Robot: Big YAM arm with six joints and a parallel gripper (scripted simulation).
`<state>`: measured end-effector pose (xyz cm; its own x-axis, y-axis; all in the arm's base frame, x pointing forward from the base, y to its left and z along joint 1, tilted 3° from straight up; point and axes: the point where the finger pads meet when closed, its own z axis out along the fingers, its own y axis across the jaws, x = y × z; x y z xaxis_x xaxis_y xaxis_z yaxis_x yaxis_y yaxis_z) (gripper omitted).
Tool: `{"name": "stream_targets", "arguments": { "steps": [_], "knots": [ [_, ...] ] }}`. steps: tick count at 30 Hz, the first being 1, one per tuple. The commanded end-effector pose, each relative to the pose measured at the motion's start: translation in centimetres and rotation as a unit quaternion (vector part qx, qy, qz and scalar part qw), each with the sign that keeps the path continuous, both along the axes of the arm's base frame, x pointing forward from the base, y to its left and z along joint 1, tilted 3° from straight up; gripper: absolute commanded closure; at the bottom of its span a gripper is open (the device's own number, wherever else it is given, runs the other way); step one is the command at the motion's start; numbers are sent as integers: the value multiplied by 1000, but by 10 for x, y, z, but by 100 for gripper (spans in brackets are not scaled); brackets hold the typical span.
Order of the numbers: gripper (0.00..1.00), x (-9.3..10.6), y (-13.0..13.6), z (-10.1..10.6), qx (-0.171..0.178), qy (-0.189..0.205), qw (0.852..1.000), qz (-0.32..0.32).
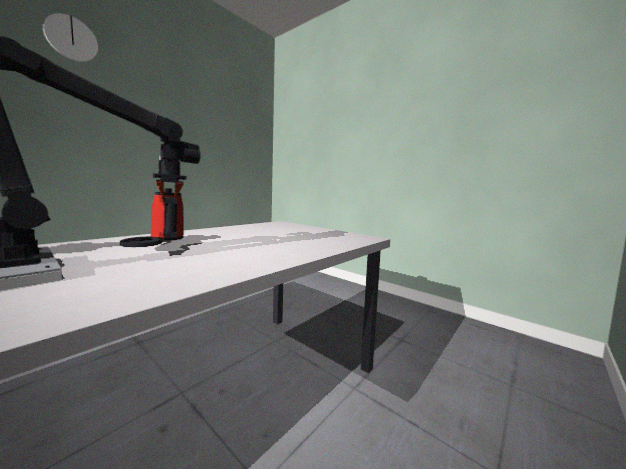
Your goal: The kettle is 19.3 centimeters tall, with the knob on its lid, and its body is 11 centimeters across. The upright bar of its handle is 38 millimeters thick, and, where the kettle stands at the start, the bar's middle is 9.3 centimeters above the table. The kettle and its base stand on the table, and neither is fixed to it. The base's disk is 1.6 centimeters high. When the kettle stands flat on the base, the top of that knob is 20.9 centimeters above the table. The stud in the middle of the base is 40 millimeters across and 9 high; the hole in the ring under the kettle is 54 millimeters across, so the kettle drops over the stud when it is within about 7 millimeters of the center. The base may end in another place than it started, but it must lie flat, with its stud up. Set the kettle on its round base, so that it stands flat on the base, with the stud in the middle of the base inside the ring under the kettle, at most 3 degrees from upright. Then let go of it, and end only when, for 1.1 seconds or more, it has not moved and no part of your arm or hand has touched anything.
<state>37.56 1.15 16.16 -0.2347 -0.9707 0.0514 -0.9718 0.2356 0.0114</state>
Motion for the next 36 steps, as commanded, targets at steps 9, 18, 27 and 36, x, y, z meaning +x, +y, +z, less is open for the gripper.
{"name": "stream_targets", "arguments": {
  "steps": [9, 18, 27, 36],
  "knots": [
    [100, 10, 40, 42, 11, -58, 998, -6],
    [100, -15, 68, 23, 8, -32, 999, -6],
    [100, -23, 89, 21, 8, -31, 999, -6],
    [100, -30, 116, 22, 10, -33, 999, -7]
  ]
}}
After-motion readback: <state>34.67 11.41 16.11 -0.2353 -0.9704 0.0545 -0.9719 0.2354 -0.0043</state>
